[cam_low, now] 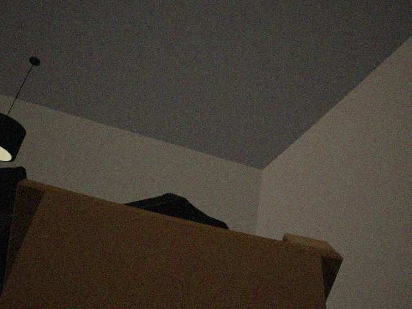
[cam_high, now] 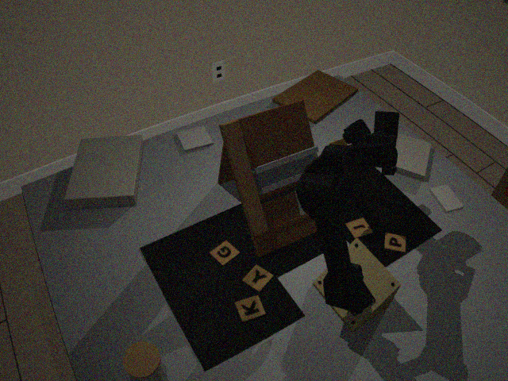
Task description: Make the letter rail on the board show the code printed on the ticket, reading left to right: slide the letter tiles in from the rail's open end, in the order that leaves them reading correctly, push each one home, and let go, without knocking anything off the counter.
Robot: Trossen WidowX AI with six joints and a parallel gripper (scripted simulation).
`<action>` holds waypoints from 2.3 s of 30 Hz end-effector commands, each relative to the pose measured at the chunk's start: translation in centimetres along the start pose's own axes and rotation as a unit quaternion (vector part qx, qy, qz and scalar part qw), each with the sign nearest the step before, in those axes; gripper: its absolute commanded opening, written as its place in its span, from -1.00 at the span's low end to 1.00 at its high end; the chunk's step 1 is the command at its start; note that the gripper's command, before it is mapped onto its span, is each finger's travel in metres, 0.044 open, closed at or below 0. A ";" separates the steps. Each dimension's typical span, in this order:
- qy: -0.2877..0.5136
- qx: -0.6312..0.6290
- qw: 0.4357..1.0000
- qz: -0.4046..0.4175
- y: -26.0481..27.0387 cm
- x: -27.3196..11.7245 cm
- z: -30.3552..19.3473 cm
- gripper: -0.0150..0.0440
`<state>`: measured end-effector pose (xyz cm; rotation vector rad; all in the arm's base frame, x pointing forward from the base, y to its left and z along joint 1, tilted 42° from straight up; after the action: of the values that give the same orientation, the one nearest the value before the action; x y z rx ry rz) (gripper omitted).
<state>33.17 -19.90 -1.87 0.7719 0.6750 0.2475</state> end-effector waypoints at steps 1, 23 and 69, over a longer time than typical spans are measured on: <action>0.003 0.004 1.000 -0.001 0.2 0.1 -0.3 -0.49; 0.003 0.005 1.000 0.000 1.3 0.1 -0.5 -0.49; 0.003 0.005 1.000 0.000 3.6 0.1 -0.7 -0.49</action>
<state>33.02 -17.24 0.33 0.7750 0.6758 0.2483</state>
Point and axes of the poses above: the point midway between the two fingers, 35 mm back from their tips, its own x axis out along the fingers, its own y axis across the jaws, z = x × y, the point moved 1 cm from there along -x, back along the fingers, and after that the axes turned 7 degrees about x, right-handed, at the moved point
